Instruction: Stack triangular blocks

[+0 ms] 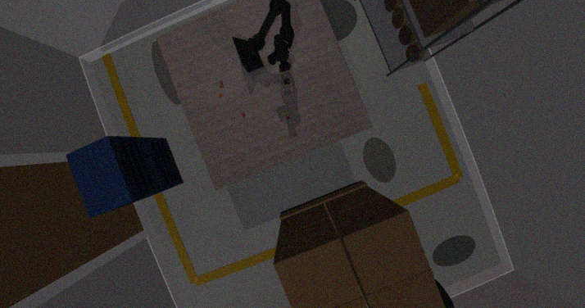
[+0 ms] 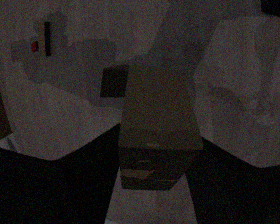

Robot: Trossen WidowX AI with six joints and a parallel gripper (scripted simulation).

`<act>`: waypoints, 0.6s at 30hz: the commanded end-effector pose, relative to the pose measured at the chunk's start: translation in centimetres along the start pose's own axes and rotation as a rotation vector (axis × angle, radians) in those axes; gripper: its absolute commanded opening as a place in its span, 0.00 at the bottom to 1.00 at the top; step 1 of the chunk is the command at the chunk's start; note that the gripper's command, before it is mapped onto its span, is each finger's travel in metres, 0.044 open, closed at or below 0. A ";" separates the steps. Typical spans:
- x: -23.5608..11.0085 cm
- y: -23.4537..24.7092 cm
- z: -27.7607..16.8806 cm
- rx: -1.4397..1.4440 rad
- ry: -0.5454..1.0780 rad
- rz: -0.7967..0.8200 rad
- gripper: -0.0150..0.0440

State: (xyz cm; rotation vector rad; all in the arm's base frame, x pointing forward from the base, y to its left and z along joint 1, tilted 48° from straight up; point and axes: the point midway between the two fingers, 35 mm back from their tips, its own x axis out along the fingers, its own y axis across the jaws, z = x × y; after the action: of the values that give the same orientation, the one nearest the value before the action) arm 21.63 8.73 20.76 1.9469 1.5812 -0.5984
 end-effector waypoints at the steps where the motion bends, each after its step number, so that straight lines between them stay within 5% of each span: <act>1: 0.2 0.1 0.1 -0.152 -0.009 0.004 0.25; 18: 0.9 0.1 0.2 -0.743 -0.024 0.002 0.25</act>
State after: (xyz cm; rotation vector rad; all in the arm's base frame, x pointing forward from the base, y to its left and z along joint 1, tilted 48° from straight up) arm 21.87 9.24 20.15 1.4632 1.5217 -0.0869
